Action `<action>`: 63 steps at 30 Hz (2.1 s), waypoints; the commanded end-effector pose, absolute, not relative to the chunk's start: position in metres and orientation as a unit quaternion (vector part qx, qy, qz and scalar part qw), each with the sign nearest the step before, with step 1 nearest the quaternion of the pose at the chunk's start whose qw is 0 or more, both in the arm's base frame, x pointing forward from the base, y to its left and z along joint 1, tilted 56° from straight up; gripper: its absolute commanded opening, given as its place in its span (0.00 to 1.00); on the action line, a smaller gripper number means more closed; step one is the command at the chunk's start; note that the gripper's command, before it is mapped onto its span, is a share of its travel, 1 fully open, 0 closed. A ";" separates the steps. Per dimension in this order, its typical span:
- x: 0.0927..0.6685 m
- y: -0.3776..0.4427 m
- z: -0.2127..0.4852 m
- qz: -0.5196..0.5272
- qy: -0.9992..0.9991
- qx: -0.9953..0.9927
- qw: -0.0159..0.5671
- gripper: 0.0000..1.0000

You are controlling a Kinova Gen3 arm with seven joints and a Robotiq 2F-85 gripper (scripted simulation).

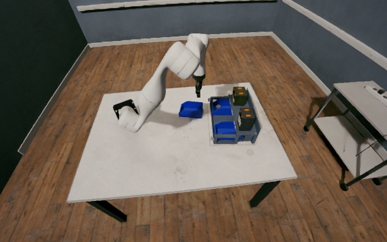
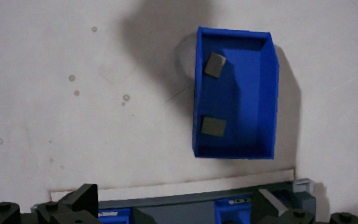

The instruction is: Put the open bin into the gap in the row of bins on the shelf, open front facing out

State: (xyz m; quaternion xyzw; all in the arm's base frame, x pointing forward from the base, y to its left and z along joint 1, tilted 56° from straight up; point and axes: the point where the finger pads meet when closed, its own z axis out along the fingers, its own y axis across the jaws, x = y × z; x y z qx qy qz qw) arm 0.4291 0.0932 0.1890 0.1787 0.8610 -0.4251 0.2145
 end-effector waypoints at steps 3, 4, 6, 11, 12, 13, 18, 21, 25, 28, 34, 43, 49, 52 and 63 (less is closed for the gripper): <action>0.429 0.094 0.189 -0.421 0.864 0.188 0.203 1.00; 0.429 0.094 0.189 -0.421 0.864 0.188 0.203 1.00; 0.429 0.094 0.189 -0.421 0.864 0.188 0.203 1.00; 0.429 0.094 0.189 -0.421 0.864 0.188 0.203 1.00; 0.429 0.094 0.189 -0.421 0.864 0.188 0.203 1.00; 0.429 0.094 0.189 -0.421 0.864 0.188 0.203 1.00; 0.430 0.111 0.165 -0.421 0.864 0.188 0.203 1.00; 0.431 0.123 0.148 -0.421 0.864 0.188 0.203 1.00; 0.431 0.123 0.148 -0.421 0.864 0.188 0.203 1.00; 0.431 0.123 0.148 -0.421 0.864 0.188 0.203 1.00; 0.432 0.135 0.131 -0.421 0.864 0.188 0.203 1.00; 0.434 0.154 0.104 -0.421 0.864 0.188 0.203 1.00; 0.434 0.154 0.104 -0.421 0.864 0.188 0.203 1.00; 0.435 0.173 0.077 -0.421 0.864 0.188 0.203 1.00; 0.436 0.186 0.059 -0.421 0.864 0.188 0.203 1.00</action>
